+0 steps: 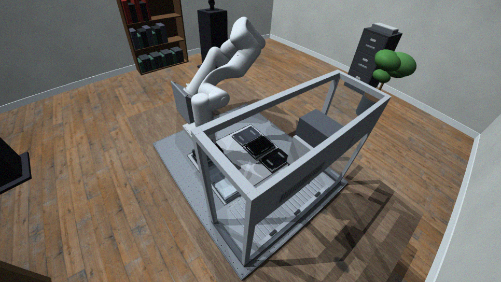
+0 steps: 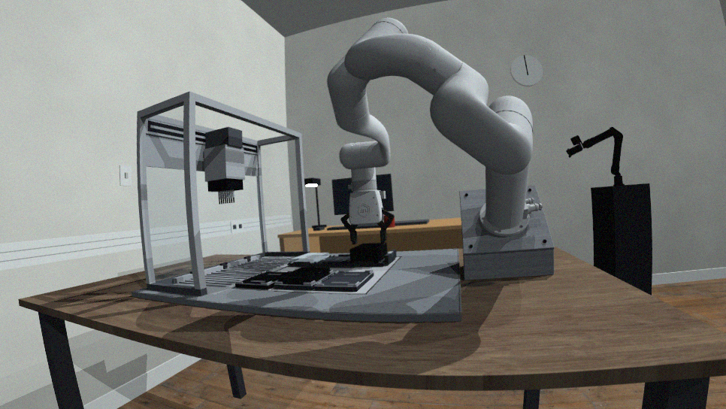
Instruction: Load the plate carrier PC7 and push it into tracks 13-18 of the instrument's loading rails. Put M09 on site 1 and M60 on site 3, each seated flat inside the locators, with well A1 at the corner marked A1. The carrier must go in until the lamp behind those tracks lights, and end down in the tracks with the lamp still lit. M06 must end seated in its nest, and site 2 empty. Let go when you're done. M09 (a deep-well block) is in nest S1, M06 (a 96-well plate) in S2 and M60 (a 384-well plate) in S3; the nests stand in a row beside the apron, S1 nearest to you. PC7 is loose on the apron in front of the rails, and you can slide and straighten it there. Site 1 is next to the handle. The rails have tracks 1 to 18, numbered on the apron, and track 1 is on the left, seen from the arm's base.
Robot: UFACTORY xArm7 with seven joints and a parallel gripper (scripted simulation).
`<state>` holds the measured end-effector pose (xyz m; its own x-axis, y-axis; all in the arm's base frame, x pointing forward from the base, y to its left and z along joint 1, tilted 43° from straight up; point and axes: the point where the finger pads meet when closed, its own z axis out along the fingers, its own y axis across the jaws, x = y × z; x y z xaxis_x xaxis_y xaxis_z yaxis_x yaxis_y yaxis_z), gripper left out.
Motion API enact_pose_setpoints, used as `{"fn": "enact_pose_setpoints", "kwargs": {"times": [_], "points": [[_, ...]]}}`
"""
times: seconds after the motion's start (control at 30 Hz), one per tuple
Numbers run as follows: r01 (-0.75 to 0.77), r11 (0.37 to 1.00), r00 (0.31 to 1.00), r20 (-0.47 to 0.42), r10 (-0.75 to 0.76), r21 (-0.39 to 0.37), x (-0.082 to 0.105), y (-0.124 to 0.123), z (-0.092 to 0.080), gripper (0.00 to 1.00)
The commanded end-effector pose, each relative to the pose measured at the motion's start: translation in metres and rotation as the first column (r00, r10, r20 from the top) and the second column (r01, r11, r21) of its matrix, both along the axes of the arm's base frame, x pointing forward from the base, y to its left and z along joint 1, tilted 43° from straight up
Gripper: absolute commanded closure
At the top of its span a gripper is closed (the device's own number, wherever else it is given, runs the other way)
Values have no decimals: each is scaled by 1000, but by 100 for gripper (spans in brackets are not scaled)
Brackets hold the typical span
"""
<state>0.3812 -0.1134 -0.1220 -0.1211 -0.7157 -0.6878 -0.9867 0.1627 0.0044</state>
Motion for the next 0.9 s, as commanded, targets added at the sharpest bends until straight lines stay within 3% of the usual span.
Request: {"fn": "enact_pose_setpoints", "kwargs": {"times": [0.0,0.87], "points": [[2,1000,1000,1,-2,-3,0,-4,3,0],[2,1000,1000,1,-2,-3,-4,-31,32,0]]}}
